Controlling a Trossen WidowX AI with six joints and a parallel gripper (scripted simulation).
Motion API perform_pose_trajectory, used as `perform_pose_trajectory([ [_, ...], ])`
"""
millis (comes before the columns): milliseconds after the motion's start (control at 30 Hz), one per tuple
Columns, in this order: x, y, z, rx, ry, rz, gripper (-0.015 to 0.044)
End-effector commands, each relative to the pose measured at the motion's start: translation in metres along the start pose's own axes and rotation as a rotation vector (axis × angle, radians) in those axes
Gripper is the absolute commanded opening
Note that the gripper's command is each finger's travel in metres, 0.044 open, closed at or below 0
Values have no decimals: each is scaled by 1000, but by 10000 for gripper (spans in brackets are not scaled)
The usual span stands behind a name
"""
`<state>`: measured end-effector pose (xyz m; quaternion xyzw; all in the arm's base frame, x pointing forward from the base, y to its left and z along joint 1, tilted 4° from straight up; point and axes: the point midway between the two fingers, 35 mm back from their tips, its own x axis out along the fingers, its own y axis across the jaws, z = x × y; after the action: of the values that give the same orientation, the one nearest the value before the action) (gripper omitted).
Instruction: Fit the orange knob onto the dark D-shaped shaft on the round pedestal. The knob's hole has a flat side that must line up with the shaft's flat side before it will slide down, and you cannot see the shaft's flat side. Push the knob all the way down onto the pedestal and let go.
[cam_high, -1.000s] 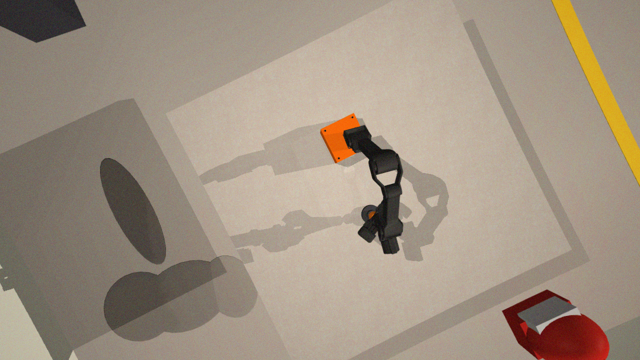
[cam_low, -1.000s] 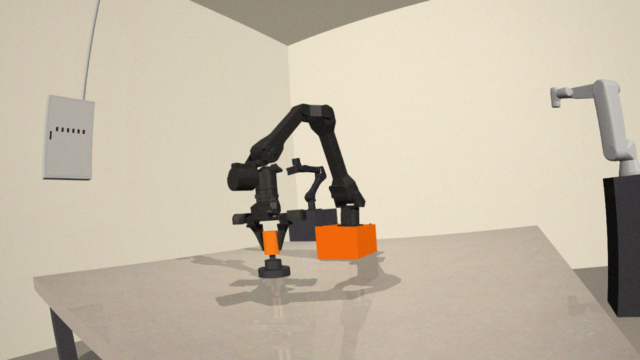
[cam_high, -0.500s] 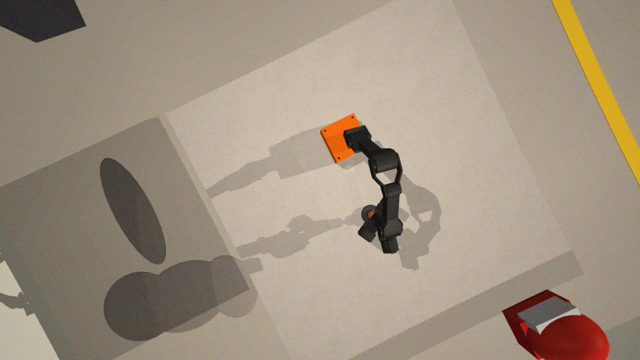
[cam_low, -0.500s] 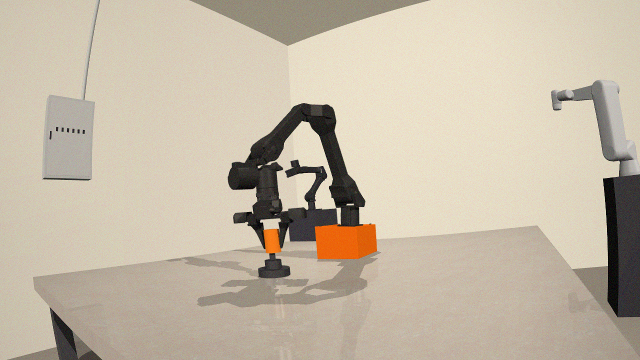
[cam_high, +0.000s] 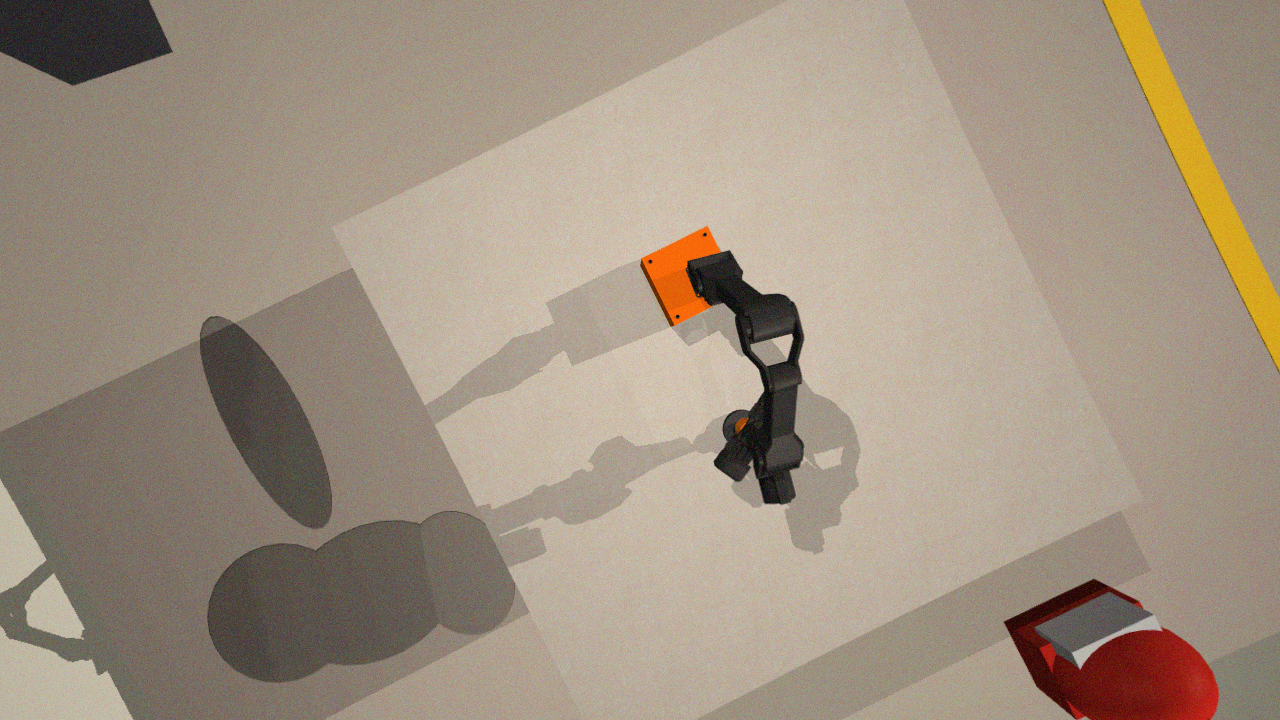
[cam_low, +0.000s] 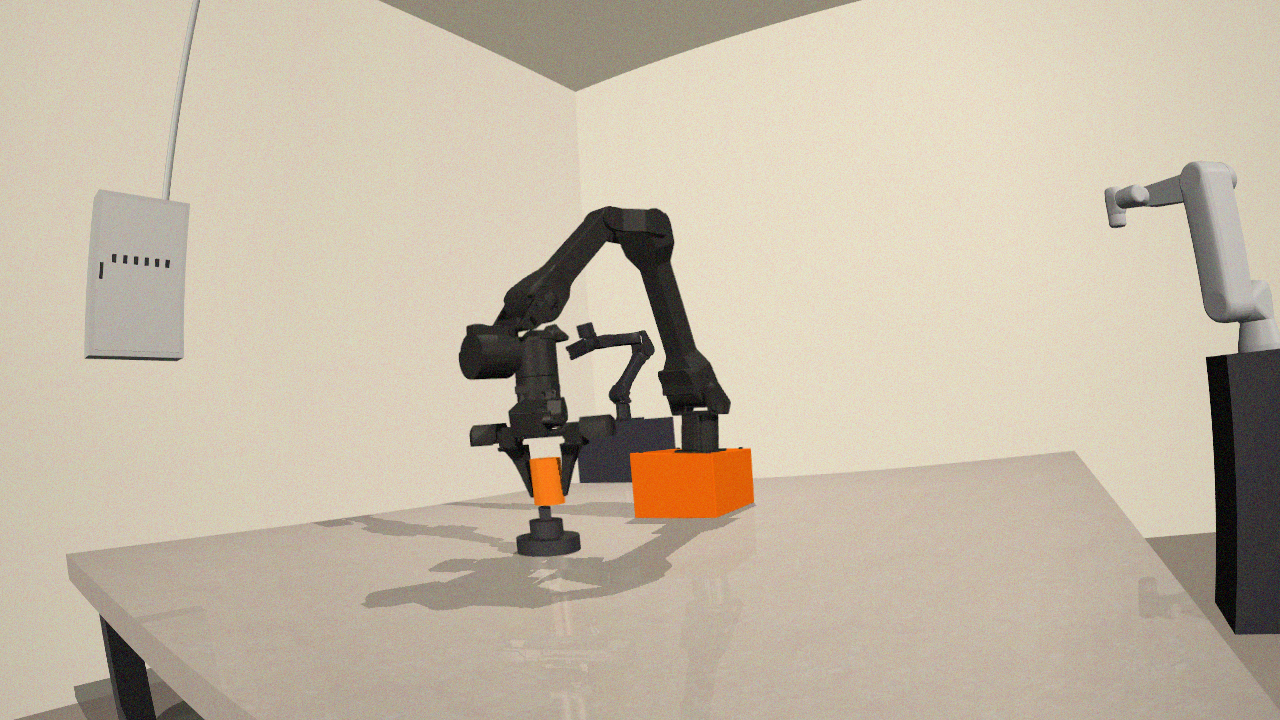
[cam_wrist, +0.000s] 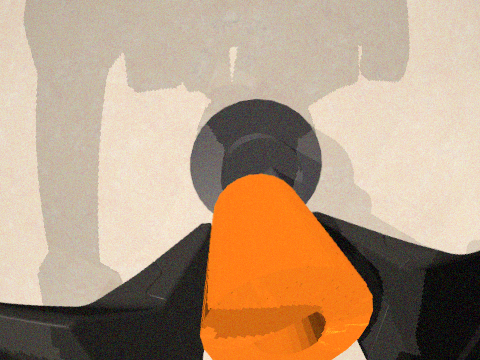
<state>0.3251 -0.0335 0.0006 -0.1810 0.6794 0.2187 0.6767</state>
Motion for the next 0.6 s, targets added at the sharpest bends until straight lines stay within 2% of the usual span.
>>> perform_pose_trajectory([
  [0, -3, -2, 2, -4, -8, -11, 0],
  [567, -2, -8, 15, -4, -9, -11, 0],
])
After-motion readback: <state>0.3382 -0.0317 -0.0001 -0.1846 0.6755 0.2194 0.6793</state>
